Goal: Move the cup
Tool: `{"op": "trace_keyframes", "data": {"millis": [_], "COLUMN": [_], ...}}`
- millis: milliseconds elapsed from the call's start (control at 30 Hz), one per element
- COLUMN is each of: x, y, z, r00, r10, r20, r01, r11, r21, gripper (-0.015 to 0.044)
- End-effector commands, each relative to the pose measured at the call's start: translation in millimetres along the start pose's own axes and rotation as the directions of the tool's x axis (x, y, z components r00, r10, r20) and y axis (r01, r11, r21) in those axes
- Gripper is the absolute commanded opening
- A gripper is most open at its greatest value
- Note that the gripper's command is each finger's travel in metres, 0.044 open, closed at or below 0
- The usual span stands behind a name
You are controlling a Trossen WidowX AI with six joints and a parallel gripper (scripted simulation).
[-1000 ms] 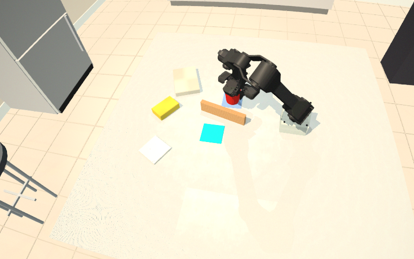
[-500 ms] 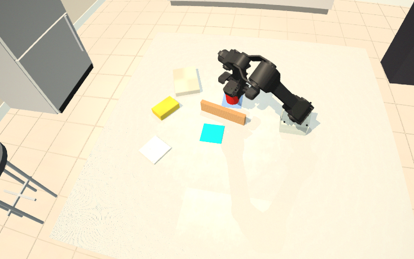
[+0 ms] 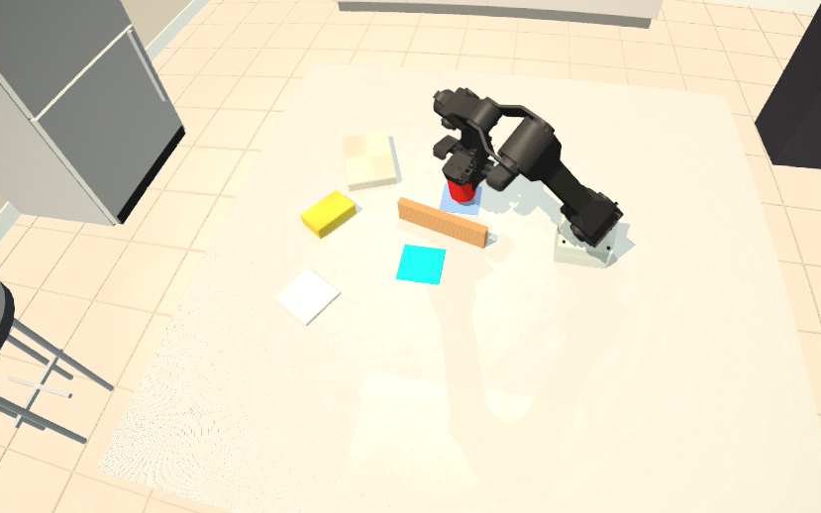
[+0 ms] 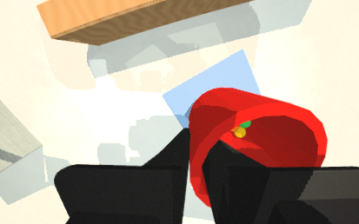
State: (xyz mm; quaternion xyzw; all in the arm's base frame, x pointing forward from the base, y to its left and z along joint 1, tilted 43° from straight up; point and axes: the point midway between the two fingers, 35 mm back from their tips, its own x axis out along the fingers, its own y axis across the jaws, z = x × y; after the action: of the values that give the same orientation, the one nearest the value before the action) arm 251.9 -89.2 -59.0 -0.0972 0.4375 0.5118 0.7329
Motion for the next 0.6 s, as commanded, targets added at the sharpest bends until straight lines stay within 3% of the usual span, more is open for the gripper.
{"op": "trace_keyframes", "data": {"millis": [0, 567], "x": [-17.3, -61.4], "y": [-3.0, -1.7], "z": [0.1, -1.0], "r00": [1.000, 1.000], "r10": [-0.006, -0.003], "r20": [-0.005, -0.003], "r01": [0.006, 0.003], "r11": [1.000, 1.000], "r21": [-0.007, -0.004], "gripper": [0.0000, 0.0000]}}
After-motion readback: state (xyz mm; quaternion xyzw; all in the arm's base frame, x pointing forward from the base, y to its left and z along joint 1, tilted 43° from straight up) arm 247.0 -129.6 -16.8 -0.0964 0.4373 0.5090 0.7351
